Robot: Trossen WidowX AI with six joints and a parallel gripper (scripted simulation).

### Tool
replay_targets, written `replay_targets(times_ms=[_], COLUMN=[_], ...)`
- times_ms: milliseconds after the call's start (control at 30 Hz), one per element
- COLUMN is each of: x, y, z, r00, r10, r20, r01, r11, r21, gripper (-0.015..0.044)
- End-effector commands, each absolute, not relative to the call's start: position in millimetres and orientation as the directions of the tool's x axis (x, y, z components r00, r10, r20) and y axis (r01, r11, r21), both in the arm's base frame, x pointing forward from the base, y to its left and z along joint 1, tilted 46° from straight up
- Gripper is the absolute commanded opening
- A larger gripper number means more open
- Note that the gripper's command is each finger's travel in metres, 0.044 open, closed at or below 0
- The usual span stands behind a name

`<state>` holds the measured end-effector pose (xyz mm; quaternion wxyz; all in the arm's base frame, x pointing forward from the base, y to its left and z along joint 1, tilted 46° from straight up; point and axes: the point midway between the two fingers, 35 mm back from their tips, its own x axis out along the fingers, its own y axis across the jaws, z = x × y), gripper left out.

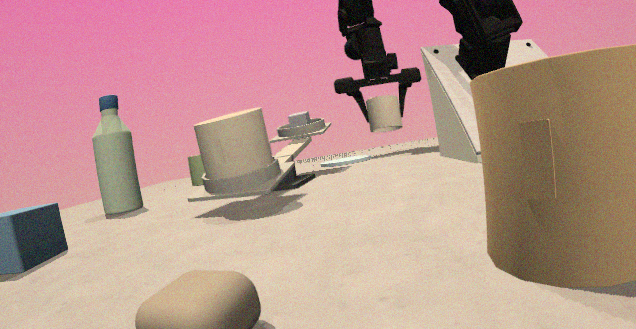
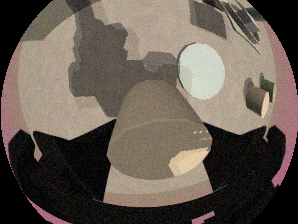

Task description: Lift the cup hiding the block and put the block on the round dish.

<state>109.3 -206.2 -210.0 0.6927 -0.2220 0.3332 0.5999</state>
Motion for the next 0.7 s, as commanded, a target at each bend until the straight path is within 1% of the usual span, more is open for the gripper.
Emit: replay_targets(times_ms=[0, 667], x=[108.6, 110.3], y=[-188.4, -167.5], z=[-222.8, -243.4], r00=[0.057, 0.057], r10=[0.697, 0.697], r20=[-0.715, -0.714], r01=[-0.978, -0.978], r11=[0.182, 0.182], r21=[0.1, 0.1], gripper=[0.0, 0.0])
